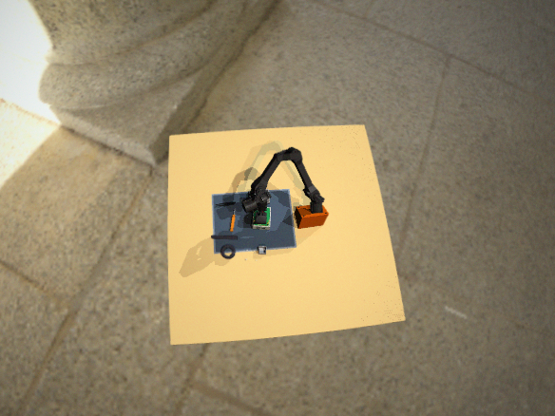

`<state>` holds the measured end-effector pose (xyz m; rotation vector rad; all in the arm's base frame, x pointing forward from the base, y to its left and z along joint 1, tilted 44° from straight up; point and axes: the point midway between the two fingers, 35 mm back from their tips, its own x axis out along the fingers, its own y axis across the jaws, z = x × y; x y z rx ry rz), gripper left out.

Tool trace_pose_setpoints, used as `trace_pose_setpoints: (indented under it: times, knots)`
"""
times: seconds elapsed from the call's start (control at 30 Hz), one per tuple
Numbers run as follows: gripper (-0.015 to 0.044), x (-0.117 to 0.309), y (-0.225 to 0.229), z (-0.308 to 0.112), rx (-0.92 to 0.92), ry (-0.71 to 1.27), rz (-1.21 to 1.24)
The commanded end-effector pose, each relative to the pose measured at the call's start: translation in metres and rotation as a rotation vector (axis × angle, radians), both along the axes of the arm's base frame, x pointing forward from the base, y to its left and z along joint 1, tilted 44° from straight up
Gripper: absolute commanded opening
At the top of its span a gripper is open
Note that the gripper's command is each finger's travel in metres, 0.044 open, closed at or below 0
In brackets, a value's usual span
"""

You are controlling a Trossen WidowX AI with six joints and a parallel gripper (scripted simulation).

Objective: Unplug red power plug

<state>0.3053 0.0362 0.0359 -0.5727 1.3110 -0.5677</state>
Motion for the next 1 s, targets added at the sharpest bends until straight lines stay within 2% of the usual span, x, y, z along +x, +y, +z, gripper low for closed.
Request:
trace_pose_setpoints:
  times: [0.0,0.13,0.6,0.83,0.97]
  knots:
    - [0.0092,0.000,0.000,-0.001,-0.002,0.002,0.003]
    - [0.0000,0.000,0.000,-0.001,-0.002,0.002,0.003]
    - [0.0000,-0.001,0.007,0.006,-0.004,0.002,0.003]
    - [0.0000,-0.002,0.015,0.004,-0.089,-0.004,-0.011]
    - [0.0000,-0.002,0.012,0.007,-0.036,0.000,-0.002]
